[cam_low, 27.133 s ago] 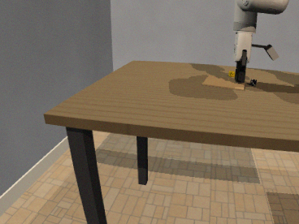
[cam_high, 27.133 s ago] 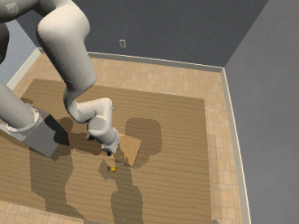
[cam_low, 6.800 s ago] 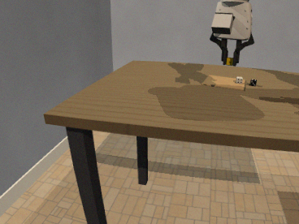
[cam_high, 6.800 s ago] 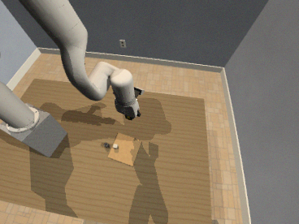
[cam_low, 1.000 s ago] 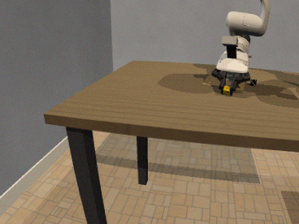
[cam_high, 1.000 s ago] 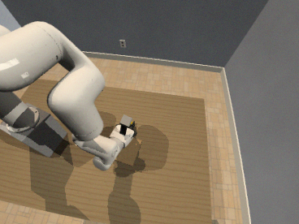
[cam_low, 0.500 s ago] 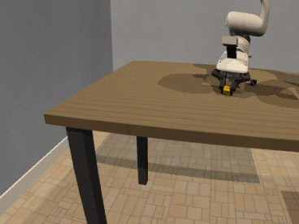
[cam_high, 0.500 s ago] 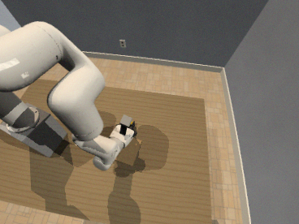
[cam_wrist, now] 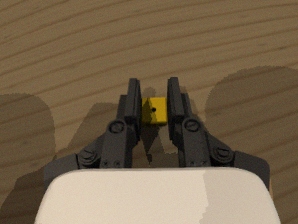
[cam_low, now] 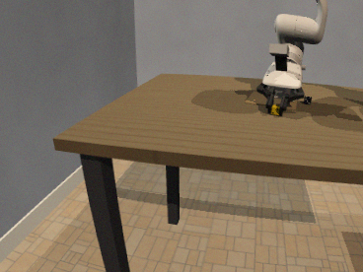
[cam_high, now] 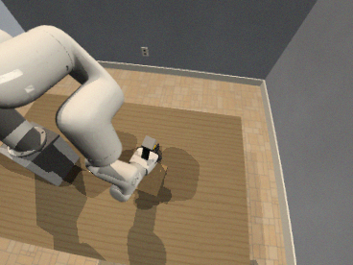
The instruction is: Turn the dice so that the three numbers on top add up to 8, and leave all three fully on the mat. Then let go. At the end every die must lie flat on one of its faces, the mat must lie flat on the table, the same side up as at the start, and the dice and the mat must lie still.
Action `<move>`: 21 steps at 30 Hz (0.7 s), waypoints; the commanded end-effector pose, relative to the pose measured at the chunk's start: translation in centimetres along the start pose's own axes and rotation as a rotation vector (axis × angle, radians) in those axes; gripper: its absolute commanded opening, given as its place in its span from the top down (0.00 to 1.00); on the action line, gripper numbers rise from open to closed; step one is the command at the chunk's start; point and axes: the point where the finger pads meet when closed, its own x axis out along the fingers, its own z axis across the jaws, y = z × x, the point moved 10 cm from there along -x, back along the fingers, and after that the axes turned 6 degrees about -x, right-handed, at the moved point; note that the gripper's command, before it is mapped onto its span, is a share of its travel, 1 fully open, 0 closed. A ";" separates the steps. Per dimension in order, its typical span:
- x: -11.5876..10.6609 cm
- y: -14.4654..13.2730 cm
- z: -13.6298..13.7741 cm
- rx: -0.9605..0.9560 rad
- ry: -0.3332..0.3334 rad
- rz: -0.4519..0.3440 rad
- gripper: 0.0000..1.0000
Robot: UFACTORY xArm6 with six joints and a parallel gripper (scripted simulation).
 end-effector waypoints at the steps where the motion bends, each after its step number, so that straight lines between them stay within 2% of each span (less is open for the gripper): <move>1: 0.0 0.1 0.1 -0.002 -0.001 0.000 0.77; 2: 0.0 0.1 0.1 -0.002 -0.001 0.000 0.72; 7: 0.0 0.1 0.1 -0.002 -0.001 0.000 0.68; 8: 0.0 0.1 0.1 -0.002 -0.001 0.000 0.64; 21: 0.0 0.1 0.1 -0.002 -0.001 0.000 0.64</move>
